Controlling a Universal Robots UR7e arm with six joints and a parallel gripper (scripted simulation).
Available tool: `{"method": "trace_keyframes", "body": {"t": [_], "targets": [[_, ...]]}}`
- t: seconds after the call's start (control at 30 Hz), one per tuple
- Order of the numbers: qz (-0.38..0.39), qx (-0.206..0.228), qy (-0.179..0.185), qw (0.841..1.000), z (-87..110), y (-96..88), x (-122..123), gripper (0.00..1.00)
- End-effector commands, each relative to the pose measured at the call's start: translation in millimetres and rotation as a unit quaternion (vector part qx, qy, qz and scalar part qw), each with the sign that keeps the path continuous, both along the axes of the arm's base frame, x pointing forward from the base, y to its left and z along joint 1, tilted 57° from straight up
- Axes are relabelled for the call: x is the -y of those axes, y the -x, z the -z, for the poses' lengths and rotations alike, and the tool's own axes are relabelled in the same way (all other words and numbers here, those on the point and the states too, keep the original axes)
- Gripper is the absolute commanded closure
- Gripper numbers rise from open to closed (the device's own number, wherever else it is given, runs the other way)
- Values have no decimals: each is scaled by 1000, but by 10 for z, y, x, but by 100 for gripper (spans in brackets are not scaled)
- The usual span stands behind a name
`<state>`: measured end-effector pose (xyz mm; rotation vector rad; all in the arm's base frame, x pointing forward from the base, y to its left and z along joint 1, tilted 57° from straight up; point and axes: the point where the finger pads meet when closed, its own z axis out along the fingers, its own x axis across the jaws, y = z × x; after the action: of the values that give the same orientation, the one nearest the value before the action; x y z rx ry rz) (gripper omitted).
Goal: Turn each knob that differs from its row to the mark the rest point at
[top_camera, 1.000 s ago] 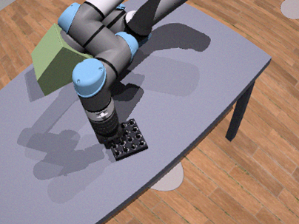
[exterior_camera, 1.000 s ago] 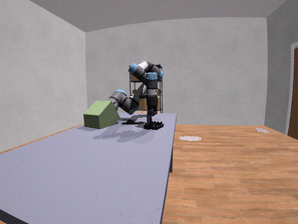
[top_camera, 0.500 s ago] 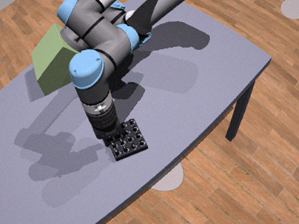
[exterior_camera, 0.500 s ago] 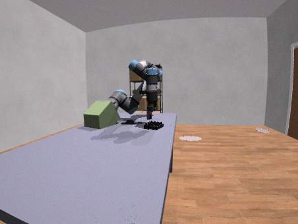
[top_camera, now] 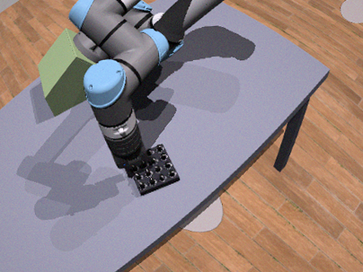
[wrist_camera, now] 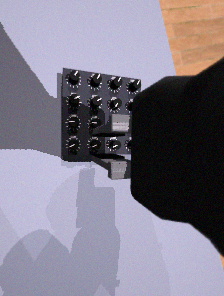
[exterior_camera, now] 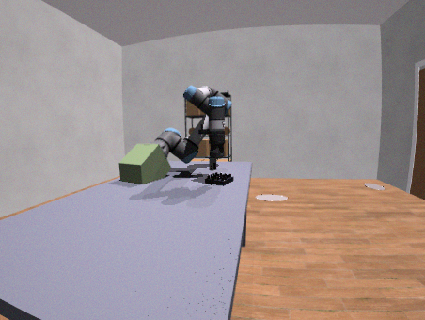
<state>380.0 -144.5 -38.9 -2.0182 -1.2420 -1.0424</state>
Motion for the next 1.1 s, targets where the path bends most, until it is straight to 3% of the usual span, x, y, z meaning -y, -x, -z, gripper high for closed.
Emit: {"method": "trace_keyframes", "body": {"t": [0.0, 0.5, 1.07], "targets": [[0, 1, 1, 1000, -1, 0, 6, 54], [-18, 26, 11, 999, 0, 6, 11, 54], [-91, 127, 55, 986, 3, 21, 33, 54]]}}
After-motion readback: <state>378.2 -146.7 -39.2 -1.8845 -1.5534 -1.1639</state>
